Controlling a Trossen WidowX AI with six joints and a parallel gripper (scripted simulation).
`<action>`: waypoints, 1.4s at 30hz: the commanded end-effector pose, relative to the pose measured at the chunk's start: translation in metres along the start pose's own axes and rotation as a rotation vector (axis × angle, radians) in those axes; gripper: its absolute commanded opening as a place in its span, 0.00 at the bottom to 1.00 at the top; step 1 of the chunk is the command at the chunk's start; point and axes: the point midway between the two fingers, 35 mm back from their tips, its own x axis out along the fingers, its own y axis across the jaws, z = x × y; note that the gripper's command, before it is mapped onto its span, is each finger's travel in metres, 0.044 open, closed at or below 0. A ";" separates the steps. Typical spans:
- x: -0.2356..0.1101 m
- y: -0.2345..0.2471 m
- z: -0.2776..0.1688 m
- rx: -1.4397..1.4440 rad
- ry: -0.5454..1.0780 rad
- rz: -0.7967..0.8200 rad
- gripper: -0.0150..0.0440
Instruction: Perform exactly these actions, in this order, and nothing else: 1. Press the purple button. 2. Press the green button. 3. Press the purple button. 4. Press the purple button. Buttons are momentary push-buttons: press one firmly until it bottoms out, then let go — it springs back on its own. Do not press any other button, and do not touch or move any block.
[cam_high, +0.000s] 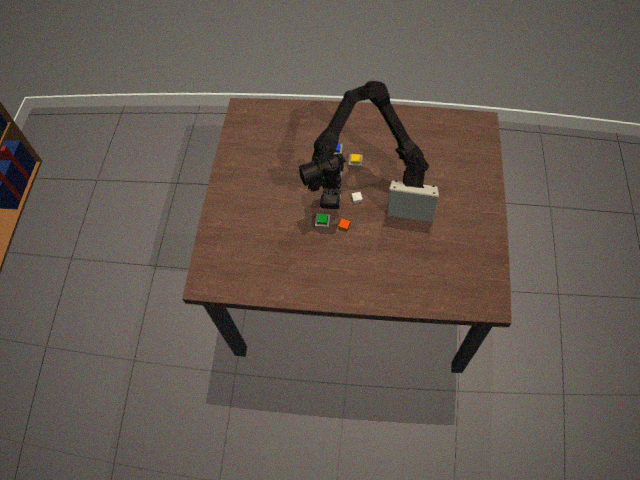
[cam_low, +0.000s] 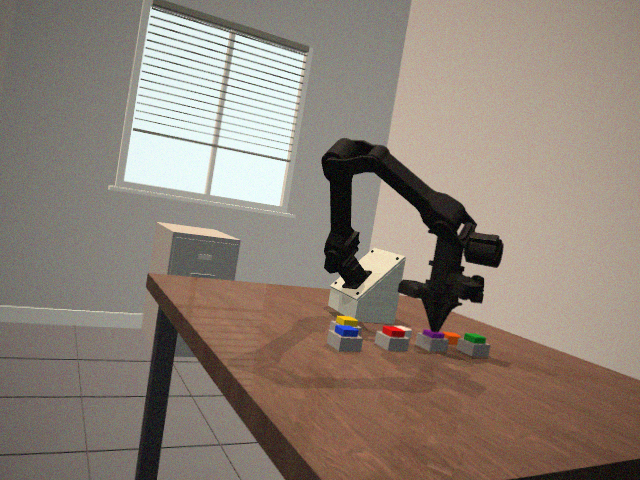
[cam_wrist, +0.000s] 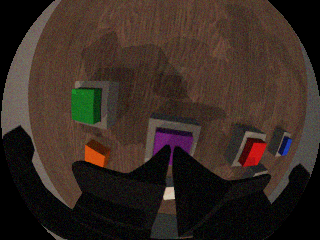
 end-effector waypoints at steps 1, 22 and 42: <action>0.004 -0.001 -0.001 -0.006 0.001 -0.005 0.29; -0.026 0.000 -0.001 -0.006 0.001 -0.004 0.29; -0.093 0.166 -0.039 -0.007 0.001 0.010 0.93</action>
